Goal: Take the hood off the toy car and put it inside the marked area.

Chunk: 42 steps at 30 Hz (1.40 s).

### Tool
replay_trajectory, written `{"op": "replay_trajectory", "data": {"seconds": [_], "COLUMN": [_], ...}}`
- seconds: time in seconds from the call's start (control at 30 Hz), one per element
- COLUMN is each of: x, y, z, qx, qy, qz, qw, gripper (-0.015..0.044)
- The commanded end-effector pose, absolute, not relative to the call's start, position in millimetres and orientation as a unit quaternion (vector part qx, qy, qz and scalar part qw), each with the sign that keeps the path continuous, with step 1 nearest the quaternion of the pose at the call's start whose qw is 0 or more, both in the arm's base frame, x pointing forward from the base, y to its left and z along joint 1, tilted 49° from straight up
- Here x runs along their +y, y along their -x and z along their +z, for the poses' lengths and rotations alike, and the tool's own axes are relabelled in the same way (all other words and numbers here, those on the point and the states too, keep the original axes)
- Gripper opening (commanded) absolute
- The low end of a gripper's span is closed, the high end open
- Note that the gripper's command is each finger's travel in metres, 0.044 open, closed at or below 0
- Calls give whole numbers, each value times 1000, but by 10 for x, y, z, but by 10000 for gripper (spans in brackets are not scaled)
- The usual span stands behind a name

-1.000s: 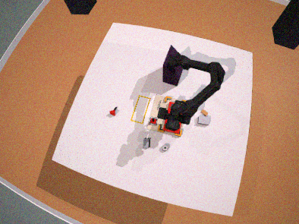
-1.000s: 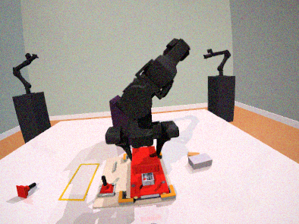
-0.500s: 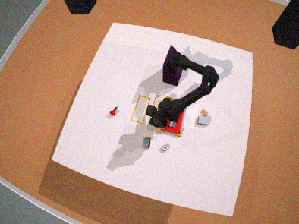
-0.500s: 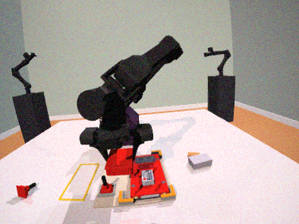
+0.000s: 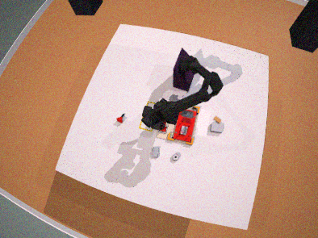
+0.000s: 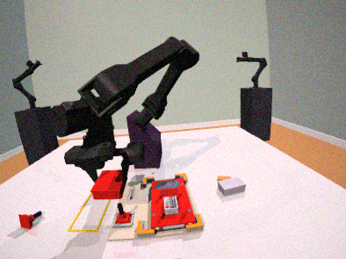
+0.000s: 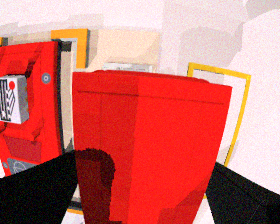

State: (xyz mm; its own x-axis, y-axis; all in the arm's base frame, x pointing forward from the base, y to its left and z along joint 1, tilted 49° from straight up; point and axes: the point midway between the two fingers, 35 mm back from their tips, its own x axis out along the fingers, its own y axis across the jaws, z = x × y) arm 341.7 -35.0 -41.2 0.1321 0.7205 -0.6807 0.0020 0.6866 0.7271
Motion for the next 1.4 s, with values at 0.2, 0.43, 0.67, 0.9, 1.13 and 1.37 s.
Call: {"op": "replay_trajectory", "data": {"seconds": [0.2,0.43,0.67,0.9,1.13,1.37], "x": [-695,-865,-917,-888,-854,-818], "y": [-3233,-3079,-3020,-3030,-3041,-3052], "z": [-781,-1016,-1100,-1130,-1165,-1200], "qx": [604,600,598,598,598,598], "qy": [-300,-302,-303,-302,-302,-302], "qz": [261,269,272,271,271,271], "qw": [691,691,691,691,691,691], "gripper": [0,0,0,0,0,0]}}
